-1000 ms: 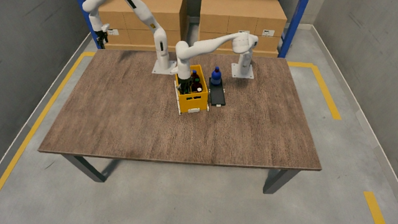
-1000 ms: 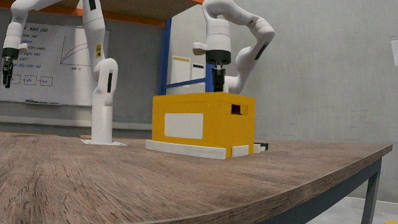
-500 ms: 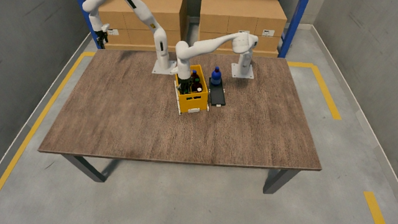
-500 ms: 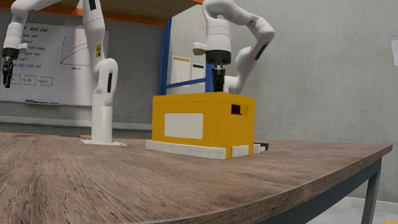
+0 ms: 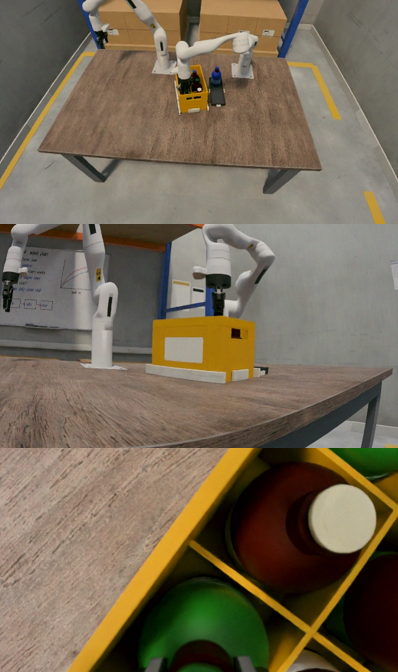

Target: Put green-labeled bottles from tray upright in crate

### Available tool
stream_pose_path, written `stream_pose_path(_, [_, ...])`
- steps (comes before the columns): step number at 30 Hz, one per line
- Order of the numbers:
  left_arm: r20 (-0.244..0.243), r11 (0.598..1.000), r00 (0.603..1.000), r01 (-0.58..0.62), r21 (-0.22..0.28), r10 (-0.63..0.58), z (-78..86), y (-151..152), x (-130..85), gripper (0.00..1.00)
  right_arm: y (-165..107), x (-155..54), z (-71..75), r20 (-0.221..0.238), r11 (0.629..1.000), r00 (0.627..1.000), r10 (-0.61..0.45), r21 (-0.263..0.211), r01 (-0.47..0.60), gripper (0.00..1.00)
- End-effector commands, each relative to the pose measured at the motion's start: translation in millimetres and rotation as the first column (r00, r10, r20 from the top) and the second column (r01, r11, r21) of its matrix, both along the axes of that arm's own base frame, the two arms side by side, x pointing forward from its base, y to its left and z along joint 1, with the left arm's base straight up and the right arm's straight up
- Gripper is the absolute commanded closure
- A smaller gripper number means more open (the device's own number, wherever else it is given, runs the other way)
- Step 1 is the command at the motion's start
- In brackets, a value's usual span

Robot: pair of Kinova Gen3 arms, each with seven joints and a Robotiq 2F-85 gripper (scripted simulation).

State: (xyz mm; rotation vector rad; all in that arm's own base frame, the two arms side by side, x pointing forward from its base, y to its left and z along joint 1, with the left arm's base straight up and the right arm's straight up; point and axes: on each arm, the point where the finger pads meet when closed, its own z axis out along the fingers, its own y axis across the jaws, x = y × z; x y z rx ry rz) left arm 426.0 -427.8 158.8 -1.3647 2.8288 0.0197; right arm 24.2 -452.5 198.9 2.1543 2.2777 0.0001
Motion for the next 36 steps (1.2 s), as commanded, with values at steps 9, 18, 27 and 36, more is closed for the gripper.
stream_pose_path(9, [0.008,1.0,1.0,-0.008,-0.007,0.008,1.5,-1.0,2.7,0.33,3.0,-2.3,1.2,-0.005,1.0,1.0,-0.007,0.004,0.007,0.002])
stream_pose_path(18, [0.008,1.0,1.0,-0.008,-0.007,0.008,1.5,-1.0,2.7,0.33,3.0,-2.3,1.2,-0.005,1.0,1.0,-0.007,0.004,0.007,0.002])
stream_pose_path(27, [0.008,1.0,1.0,-0.008,-0.007,0.008,1.5,-1.0,2.7,0.33,3.0,-2.3,1.2,-0.005,1.0,1.0,-0.007,0.004,0.007,0.002])
stream_pose_path(36, [0.008,1.0,1.0,-0.008,-0.007,0.008,1.5,-1.0,2.7,0.33,3.0,-2.3,1.2,-0.005,1.0,1.0,-0.007,0.004,0.007,0.002])
